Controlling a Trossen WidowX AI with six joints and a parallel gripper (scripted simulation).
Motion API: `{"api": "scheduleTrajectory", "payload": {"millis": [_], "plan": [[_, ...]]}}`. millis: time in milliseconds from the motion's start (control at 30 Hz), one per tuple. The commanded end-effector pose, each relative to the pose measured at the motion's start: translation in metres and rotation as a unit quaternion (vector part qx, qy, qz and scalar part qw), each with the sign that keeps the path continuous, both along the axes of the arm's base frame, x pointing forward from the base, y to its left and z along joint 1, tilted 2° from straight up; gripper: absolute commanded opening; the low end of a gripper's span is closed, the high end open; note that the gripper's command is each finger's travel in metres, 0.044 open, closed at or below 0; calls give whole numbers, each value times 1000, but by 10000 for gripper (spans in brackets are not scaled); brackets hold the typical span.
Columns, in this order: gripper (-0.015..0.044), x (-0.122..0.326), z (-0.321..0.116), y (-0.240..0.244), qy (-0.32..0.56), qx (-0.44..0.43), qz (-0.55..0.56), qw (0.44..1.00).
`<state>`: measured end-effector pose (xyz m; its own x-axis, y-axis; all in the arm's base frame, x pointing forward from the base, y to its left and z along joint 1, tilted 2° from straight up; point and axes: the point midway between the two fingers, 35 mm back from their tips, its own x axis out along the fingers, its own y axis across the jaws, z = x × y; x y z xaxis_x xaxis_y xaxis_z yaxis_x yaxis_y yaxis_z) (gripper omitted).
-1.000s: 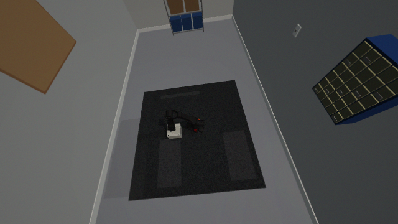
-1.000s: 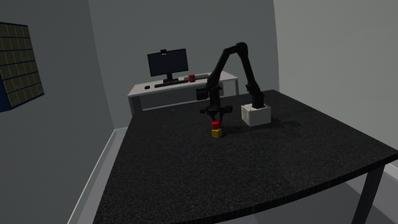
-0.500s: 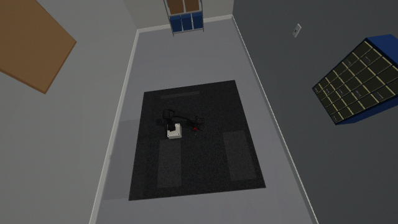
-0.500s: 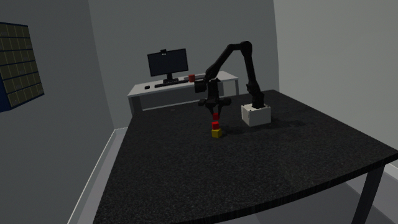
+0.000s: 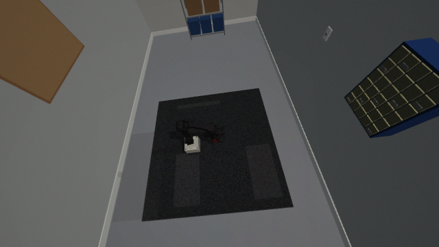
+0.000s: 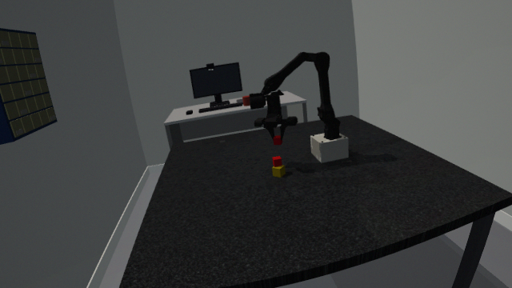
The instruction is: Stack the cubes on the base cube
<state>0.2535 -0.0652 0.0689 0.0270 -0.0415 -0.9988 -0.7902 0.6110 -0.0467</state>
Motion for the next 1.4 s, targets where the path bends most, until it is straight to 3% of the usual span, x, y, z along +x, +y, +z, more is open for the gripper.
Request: {"api": "scheduleTrajectory", "payload": {"millis": [0, 667, 1367], "plan": [[105, -1, 6, 0, -2, -2, -5, 1000], [105, 16, 6, 23, -14, 8, -287, 958], [105, 31, 5, 52, -25, 17, -566, 824]]}}
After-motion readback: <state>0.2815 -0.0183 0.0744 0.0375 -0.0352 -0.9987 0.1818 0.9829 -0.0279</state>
